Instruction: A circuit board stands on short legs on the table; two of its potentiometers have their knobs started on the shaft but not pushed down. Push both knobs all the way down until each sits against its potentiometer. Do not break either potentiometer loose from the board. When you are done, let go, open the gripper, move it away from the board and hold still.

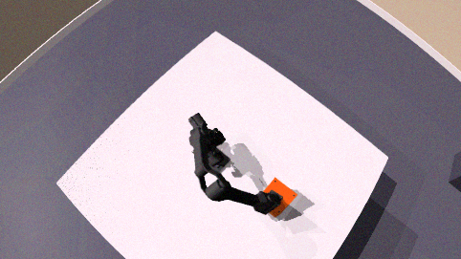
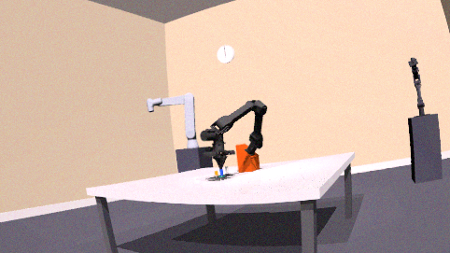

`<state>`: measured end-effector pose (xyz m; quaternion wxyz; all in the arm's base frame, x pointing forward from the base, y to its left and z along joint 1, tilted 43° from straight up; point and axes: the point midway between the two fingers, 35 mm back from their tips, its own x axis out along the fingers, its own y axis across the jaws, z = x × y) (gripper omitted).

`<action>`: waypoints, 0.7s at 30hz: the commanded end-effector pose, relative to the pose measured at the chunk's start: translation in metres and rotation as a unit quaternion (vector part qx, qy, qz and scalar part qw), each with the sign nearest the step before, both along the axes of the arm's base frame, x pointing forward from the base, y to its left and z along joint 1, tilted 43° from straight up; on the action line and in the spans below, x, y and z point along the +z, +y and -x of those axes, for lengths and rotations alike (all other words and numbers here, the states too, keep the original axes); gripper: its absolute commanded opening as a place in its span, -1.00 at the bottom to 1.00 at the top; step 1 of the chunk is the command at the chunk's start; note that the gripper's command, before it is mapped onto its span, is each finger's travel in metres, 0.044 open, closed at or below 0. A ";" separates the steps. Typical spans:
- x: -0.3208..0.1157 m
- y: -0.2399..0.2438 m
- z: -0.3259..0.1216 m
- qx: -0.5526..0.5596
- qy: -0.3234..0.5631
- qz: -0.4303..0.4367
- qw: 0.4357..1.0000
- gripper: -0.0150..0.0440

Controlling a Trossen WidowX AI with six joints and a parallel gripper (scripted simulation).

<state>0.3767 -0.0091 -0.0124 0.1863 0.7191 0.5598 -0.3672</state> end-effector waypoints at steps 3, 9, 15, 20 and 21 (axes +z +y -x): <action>-0.014 0.016 -0.002 0.018 0.002 -0.004 1.000 -0.49; -0.013 0.016 -0.002 0.018 0.002 -0.004 1.000 -0.49; -0.008 0.010 -0.002 0.018 0.002 -0.004 1.000 -0.49; -0.002 0.005 -0.002 0.018 0.002 -0.003 1.000 -0.49; -0.001 0.003 -0.002 0.018 0.002 -0.003 1.000 -0.49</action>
